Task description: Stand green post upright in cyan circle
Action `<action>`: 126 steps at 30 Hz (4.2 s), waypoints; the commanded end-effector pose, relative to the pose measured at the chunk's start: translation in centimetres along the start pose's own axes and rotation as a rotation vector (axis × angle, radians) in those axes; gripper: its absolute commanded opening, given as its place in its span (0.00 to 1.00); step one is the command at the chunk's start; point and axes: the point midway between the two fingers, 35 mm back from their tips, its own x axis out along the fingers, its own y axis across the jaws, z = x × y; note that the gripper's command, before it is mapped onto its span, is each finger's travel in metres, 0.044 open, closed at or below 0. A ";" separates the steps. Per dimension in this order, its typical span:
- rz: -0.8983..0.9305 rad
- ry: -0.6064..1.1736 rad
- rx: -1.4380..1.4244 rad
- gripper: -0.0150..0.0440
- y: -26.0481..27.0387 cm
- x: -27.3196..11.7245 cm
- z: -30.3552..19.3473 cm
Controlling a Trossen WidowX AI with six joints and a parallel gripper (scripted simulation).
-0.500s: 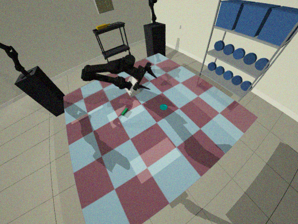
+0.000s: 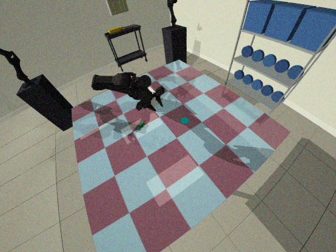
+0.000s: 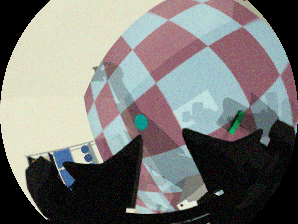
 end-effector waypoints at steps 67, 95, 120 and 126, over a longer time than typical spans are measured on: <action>-0.558 0.113 0.596 0.29 -18.0 1.9 -0.5; -0.566 0.120 0.541 0.29 -14.5 -4.2 1.1; -0.495 0.262 0.037 0.29 -8.3 -1.9 3.3; -0.476 0.292 -0.084 0.29 -6.7 -1.3 3.6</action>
